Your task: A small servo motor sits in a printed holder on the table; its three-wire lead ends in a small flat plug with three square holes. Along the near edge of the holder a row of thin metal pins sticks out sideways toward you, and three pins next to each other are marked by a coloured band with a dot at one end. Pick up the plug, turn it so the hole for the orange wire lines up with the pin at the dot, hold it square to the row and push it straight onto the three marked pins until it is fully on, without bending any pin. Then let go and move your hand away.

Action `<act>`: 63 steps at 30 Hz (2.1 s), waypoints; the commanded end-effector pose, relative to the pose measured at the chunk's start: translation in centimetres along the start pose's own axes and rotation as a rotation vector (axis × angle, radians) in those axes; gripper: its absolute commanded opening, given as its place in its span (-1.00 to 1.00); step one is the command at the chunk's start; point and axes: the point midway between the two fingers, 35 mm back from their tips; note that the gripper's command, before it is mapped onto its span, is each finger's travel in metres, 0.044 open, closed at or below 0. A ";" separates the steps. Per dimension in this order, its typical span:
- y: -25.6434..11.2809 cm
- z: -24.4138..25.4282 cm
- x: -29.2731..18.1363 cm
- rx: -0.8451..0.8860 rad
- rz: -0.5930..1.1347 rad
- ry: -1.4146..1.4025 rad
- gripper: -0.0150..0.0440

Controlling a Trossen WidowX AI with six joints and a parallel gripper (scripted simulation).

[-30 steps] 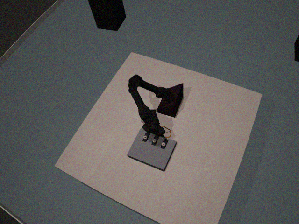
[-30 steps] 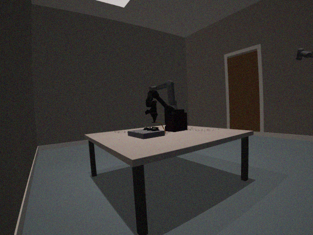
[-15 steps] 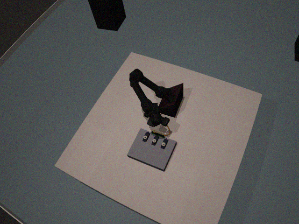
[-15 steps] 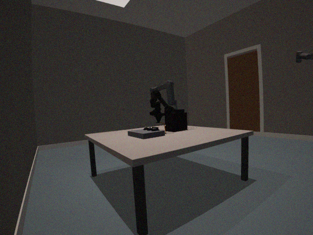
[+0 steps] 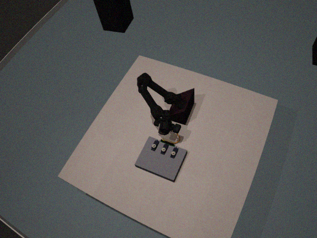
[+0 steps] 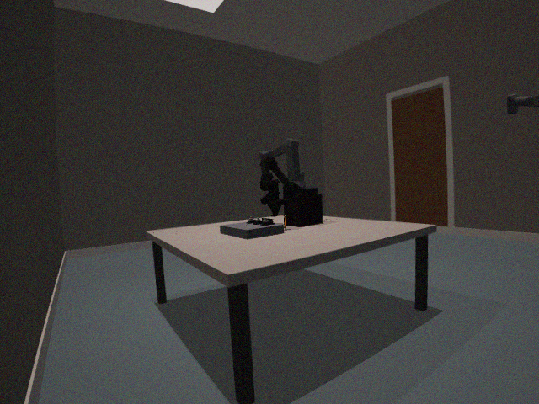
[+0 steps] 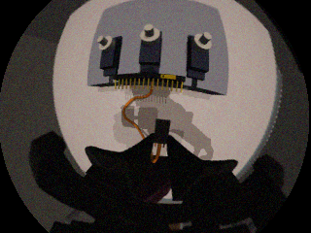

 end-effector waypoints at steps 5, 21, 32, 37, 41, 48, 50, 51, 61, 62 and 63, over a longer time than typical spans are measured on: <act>1.0 -0.1 0.2 -0.009 0.001 -0.008 -0.49; 1.0 -0.2 3.6 -0.009 0.000 -0.006 -0.49; 0.9 -0.2 4.2 -0.009 0.000 -0.006 -0.49; 0.9 -0.2 4.5 -0.009 0.000 -0.006 -0.49; 0.9 -0.2 4.8 -0.009 0.000 -0.006 -0.49; 0.9 -0.3 5.3 -0.009 0.000 -0.006 -0.49; 0.9 -0.3 5.4 -0.009 0.000 -0.006 -0.49; 0.9 -0.3 5.5 -0.009 0.000 -0.006 -0.49; 1.0 -0.2 5.4 -0.009 0.000 -0.006 0.04; 1.0 -0.2 5.4 -0.009 0.000 -0.006 0.13; 1.0 -0.2 5.4 -0.009 0.000 -0.006 0.22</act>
Point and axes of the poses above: the point midway between the two fingers, 35 mm back from their tips, its own y axis out along the fingers, its own z axis across the jaws, x = y × z, and after that the axes turned 1 degree about -y, right-handed
